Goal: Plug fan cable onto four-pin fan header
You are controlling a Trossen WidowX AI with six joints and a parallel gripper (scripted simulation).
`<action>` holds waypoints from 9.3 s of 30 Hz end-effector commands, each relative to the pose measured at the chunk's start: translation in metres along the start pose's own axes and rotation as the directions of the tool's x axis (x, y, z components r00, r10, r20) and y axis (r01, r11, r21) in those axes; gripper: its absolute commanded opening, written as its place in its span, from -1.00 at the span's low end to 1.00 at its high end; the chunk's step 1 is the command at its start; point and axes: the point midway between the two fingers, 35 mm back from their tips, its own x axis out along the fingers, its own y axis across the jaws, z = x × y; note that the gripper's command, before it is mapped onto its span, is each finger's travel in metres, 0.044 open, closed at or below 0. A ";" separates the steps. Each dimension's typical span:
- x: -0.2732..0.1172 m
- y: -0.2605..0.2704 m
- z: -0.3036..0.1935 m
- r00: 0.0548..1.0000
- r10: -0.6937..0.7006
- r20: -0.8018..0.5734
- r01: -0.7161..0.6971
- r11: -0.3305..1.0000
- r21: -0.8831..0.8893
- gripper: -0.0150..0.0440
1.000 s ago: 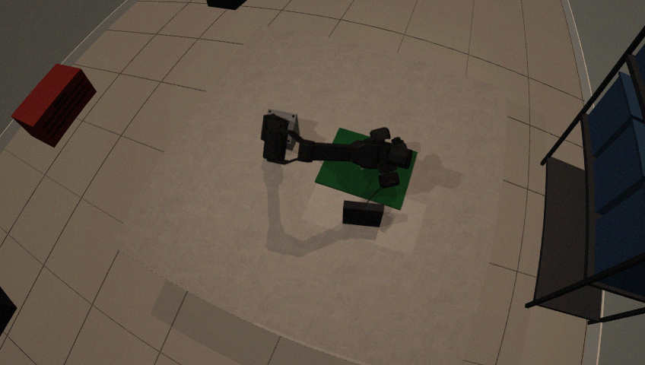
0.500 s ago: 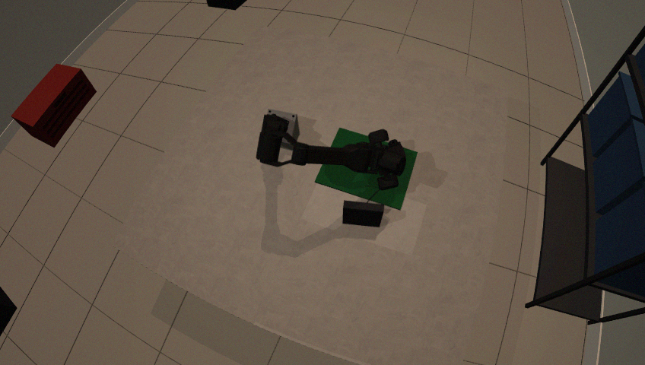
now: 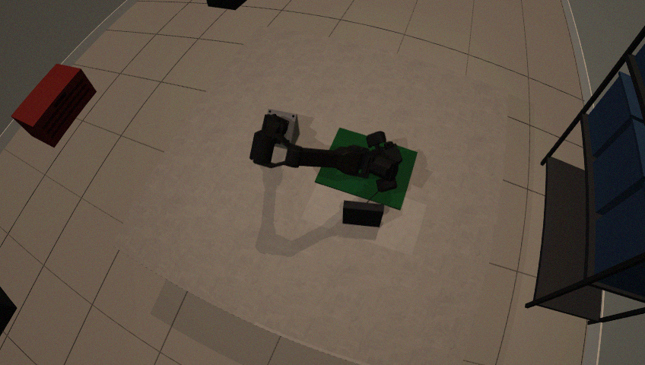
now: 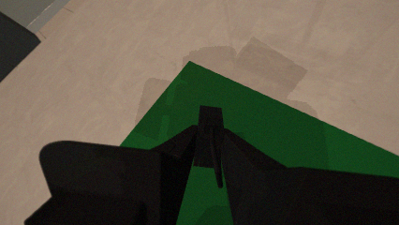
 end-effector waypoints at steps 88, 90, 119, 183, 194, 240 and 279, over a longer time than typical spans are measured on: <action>-0.065 0.000 -0.011 0.786 -0.067 0.614 0.252 0.943 -0.218 -0.49; -0.065 0.000 -0.011 0.786 -0.067 0.614 0.252 0.943 -0.219 -0.49; -0.058 -0.009 -0.028 0.786 -0.065 0.615 0.253 0.941 -0.224 -0.49; -0.026 -0.024 -0.060 0.787 -0.064 0.614 0.253 0.941 -0.225 -0.49; -0.020 -0.026 -0.065 0.787 -0.064 0.614 0.253 0.941 -0.225 -0.49; -0.019 -0.028 -0.067 0.786 -0.068 0.614 0.254 0.941 -0.222 -0.49; -0.022 -0.029 -0.067 0.786 -0.067 0.615 0.255 0.941 -0.223 -0.02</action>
